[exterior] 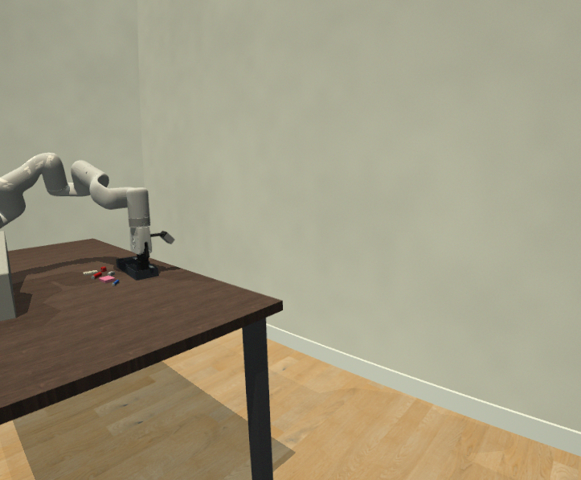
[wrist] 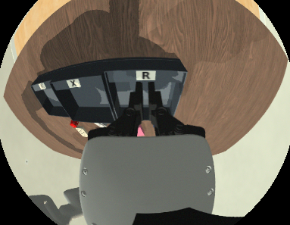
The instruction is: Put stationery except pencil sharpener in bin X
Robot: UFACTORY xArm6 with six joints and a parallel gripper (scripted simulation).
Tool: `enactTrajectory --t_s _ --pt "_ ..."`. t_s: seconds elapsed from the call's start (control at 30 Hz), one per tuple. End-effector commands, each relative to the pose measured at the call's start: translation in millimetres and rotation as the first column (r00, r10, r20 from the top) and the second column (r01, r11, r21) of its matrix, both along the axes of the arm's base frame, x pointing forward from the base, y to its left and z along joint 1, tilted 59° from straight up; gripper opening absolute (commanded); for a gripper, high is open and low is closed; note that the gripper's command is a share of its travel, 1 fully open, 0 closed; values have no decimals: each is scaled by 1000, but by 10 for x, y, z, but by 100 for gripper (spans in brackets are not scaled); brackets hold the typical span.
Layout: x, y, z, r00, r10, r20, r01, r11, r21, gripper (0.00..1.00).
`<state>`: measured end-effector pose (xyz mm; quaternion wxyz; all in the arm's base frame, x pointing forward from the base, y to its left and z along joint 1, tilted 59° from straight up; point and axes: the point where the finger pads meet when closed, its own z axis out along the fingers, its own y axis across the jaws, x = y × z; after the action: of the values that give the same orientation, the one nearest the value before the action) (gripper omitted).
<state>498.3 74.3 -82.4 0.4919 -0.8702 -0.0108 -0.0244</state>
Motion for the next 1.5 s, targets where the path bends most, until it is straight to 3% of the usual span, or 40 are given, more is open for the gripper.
enactTrajectory --t_s 0.0,1.07,1.27,1.47 --pt "11 -14 7 1000 -2 2 2 1000 -1 7" --pt "1 -265 158 1000 -2 2 2 1000 -1 7" --pt "-6 -463 277 1000 -2 2 2 1000 -1 7" --pt "-9 -437 320 1000 -2 2 2 1000 -1 7"
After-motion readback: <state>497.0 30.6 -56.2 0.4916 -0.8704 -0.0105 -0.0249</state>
